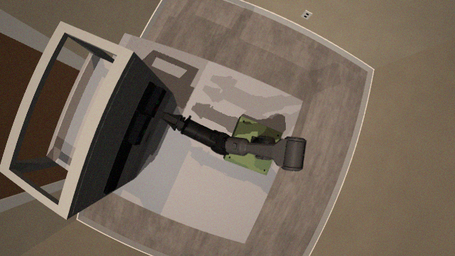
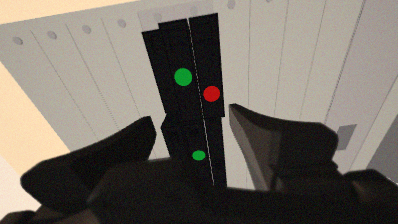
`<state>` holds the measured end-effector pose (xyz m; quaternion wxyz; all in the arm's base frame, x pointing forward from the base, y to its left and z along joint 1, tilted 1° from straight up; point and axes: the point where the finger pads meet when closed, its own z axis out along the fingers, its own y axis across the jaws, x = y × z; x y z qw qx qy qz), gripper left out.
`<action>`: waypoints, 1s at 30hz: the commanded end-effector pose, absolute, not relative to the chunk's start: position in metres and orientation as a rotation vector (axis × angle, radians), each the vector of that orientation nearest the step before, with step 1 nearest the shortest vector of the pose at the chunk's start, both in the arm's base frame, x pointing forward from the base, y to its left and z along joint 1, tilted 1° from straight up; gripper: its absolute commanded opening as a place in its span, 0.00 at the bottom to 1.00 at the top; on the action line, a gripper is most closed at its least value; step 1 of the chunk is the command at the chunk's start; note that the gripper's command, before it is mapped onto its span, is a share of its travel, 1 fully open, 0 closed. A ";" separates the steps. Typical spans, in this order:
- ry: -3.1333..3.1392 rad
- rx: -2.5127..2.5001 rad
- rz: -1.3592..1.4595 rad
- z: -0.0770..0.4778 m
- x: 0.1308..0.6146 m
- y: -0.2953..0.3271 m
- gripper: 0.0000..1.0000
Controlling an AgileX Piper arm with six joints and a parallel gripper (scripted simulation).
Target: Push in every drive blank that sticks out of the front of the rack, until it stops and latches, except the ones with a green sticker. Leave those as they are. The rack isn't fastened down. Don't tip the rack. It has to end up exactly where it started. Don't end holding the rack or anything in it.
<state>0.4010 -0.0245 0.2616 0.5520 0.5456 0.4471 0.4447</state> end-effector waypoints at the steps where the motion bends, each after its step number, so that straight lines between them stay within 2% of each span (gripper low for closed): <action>1: 1.057 1.289 1.054 0.262 0.400 -0.024 1.00; 16: 1.057 1.289 1.054 0.262 0.400 -0.024 1.00; 17: 1.057 1.289 1.054 0.262 0.400 -0.024 0.00; 30: 1.057 1.289 1.054 0.262 0.400 -0.024 0.00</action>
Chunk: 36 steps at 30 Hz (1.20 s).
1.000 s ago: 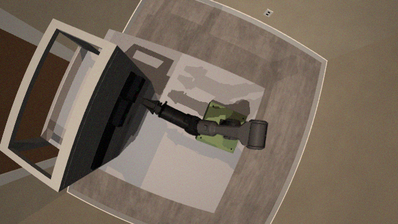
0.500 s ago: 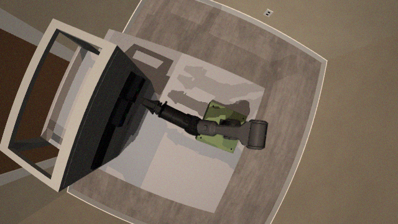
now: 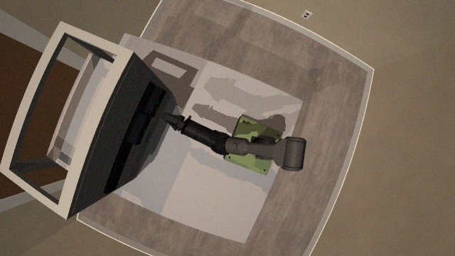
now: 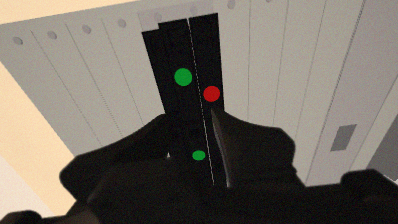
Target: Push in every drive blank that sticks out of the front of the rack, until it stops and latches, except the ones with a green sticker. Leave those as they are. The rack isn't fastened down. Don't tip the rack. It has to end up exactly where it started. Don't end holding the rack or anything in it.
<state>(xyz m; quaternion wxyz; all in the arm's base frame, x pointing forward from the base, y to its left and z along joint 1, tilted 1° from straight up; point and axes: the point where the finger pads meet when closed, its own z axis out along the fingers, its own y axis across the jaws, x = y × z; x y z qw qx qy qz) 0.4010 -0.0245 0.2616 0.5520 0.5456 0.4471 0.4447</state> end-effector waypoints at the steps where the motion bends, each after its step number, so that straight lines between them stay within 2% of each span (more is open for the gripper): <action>1: 1.057 1.289 1.054 0.262 0.400 -0.024 0.00; 28: 1.057 1.289 1.054 0.264 0.399 -0.020 0.00; 36: 1.057 1.289 1.054 0.275 0.393 0.011 0.00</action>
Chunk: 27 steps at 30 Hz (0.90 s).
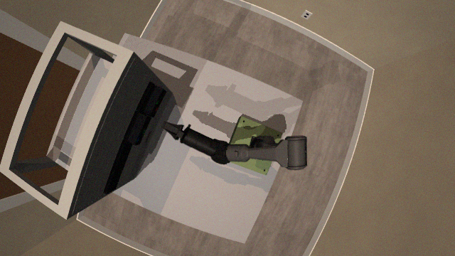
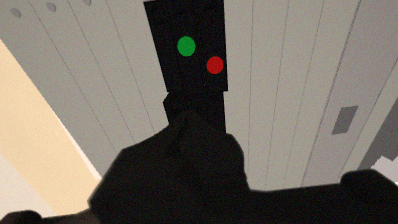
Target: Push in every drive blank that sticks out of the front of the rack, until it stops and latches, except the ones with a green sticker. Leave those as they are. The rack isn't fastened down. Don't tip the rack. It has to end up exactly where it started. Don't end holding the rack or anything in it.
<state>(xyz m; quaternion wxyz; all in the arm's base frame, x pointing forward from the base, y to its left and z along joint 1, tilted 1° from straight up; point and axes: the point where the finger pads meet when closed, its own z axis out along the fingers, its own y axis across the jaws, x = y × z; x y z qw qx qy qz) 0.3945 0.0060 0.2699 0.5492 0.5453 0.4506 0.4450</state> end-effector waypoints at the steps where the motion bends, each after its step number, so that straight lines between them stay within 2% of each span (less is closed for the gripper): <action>1: 1.057 1.289 1.054 0.277 0.392 0.016 0.00; 7: 1.057 1.289 1.054 0.289 0.386 0.048 0.00; 19: 1.057 1.289 1.054 0.294 0.384 0.062 0.00; 27: 1.057 1.289 1.054 0.294 0.423 0.054 0.00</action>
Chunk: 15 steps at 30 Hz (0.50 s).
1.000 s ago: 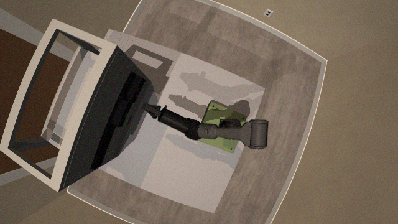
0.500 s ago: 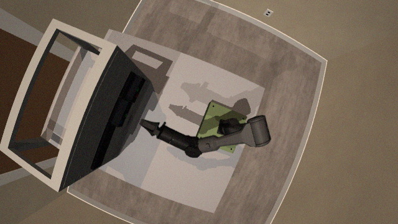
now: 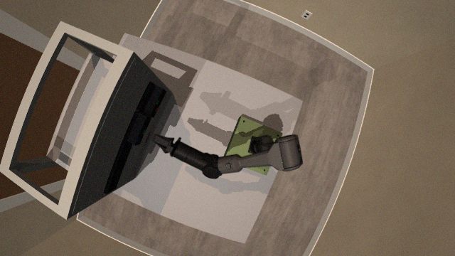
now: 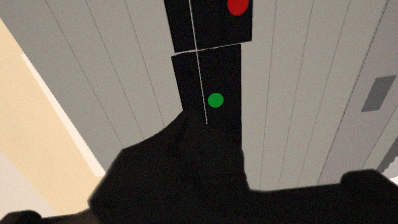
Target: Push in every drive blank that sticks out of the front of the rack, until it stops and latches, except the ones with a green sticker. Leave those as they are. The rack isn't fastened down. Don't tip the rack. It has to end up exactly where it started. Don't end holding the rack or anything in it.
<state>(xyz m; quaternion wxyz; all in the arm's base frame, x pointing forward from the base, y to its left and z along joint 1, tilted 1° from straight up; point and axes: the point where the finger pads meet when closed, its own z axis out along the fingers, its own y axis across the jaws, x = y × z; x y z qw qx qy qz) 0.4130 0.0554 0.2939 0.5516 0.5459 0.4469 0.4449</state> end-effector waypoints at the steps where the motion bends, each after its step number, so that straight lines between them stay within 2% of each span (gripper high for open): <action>1: 1.057 1.289 1.054 0.294 0.432 0.053 0.00; 5: 1.057 1.289 1.054 0.295 0.448 0.049 0.00; 15: 1.057 1.289 1.054 0.295 0.448 0.049 0.00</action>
